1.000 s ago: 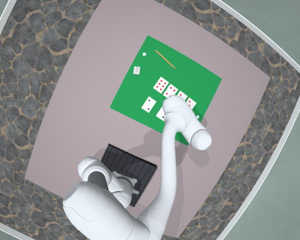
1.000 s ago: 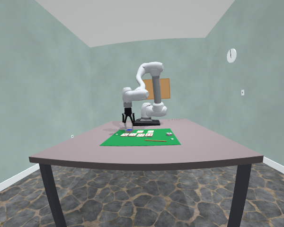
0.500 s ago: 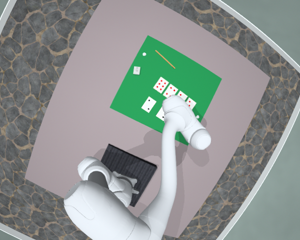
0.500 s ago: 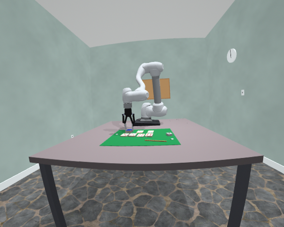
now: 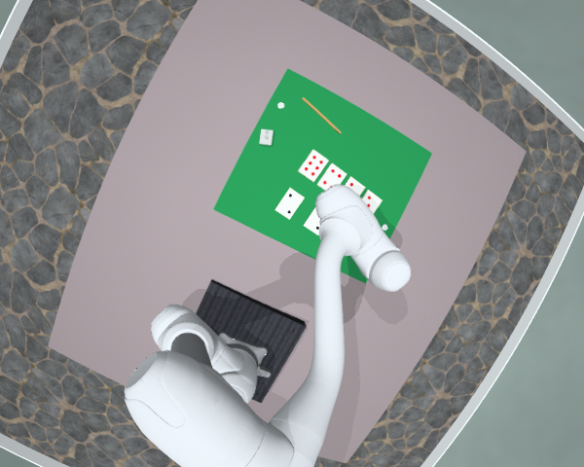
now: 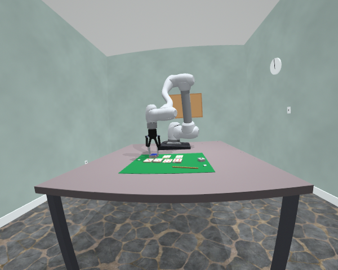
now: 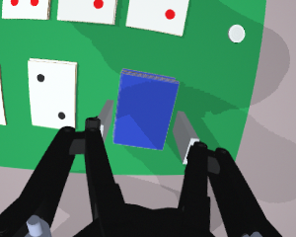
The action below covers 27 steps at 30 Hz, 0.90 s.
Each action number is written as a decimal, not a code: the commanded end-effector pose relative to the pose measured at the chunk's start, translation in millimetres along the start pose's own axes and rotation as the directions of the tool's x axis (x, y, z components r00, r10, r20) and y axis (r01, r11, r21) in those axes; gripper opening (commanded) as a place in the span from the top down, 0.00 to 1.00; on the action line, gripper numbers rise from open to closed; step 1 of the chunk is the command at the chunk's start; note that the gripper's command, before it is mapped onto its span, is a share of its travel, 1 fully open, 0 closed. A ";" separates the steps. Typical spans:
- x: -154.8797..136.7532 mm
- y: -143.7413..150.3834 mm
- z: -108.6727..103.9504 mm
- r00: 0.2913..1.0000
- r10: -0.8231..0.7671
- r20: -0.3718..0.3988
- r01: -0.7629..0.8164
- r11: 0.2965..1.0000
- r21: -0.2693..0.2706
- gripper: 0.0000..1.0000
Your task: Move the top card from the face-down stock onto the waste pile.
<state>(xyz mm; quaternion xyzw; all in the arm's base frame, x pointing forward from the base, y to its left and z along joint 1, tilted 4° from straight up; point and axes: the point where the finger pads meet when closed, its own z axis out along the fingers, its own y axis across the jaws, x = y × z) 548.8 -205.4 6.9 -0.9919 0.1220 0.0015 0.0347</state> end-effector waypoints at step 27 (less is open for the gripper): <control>0.0 0.0 2.9 1.000 0.000 0.000 0.000 1.000 0.000 0.57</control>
